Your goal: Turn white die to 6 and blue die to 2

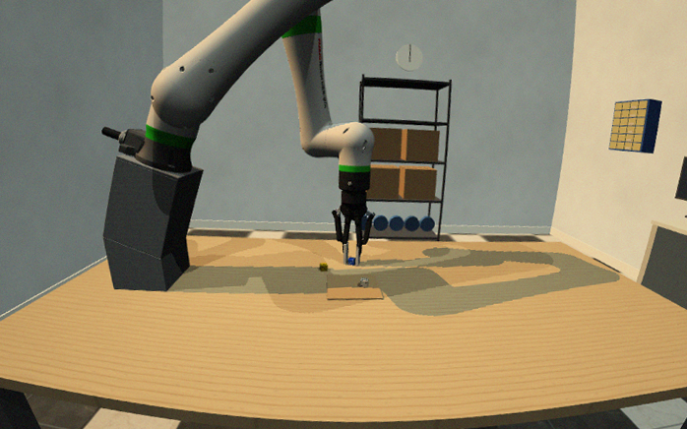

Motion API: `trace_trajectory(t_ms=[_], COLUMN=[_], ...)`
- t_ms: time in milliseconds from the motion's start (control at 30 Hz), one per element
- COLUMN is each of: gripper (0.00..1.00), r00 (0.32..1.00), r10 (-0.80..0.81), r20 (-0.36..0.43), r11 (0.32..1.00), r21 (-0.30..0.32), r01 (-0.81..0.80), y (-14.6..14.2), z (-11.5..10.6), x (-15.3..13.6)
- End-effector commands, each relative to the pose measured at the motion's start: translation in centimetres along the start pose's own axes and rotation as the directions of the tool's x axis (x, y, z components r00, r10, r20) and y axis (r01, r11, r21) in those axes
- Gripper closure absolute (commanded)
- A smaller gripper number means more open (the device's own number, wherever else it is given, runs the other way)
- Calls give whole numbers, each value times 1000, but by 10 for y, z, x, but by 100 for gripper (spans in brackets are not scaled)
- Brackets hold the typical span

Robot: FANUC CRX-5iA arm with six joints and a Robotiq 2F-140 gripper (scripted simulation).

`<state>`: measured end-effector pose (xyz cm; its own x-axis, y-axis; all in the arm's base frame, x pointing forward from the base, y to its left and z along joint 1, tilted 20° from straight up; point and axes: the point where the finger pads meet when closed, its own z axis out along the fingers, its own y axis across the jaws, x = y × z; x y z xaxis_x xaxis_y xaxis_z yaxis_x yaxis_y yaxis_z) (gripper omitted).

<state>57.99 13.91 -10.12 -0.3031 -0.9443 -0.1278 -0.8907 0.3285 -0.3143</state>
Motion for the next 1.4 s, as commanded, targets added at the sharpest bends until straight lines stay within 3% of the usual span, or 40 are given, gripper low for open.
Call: trace_trajectory(t_ms=[0,1167,1200,1367], gripper=[79,79,91,91], r00=[1000,1000,1000,1000], r10=[0,0,0,0], r20=[0,0,0,0], r11=[1000,1000,1000,1000], r21=[0,0,0,0], r01=[0,0,0,0], y=[0,0,0,0], z=[0,0,0,0], x=[0,0,0,0])
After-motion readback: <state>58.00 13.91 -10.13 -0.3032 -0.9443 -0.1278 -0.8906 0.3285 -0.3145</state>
